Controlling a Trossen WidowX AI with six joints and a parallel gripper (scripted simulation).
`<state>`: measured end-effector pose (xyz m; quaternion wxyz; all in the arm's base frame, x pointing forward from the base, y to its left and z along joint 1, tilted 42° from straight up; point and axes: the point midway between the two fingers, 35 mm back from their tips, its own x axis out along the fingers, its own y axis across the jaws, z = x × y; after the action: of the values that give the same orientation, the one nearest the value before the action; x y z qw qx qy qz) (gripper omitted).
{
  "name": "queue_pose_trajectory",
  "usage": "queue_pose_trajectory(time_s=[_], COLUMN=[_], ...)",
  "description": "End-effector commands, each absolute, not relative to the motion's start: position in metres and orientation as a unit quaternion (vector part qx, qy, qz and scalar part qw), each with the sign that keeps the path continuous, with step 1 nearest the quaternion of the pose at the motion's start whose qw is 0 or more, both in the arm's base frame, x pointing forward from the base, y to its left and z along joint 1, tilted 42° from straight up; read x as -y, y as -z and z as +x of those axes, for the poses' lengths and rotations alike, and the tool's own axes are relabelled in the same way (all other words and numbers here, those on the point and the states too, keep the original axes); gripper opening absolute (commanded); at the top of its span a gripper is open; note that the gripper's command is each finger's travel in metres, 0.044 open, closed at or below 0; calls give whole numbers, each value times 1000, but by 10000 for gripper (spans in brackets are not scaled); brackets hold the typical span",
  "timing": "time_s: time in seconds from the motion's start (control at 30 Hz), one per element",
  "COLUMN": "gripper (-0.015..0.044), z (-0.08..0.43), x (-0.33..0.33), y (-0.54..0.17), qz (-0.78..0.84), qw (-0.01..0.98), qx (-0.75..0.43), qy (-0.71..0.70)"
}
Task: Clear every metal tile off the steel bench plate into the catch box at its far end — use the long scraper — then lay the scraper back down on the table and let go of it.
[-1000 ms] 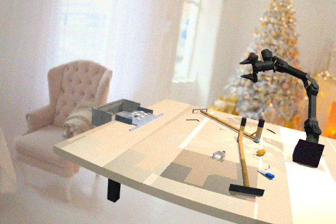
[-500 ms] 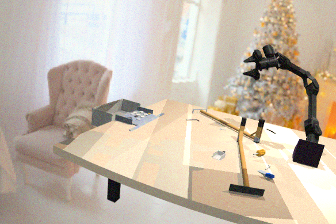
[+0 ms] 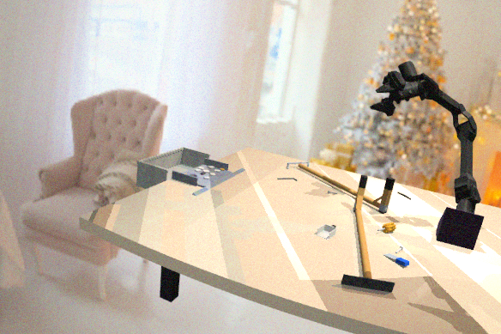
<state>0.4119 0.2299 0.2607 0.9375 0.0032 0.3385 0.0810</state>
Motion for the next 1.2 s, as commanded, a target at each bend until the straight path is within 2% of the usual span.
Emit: queue_pose_trajectory(time_s=[0.0, 1.17], gripper=[440, 440], z=[401, 248], x=[-245, -356], y=[-247, -165], qz=[-22, -248], qw=[930, 834], qx=[-354, -424], qy=[-94, -253])
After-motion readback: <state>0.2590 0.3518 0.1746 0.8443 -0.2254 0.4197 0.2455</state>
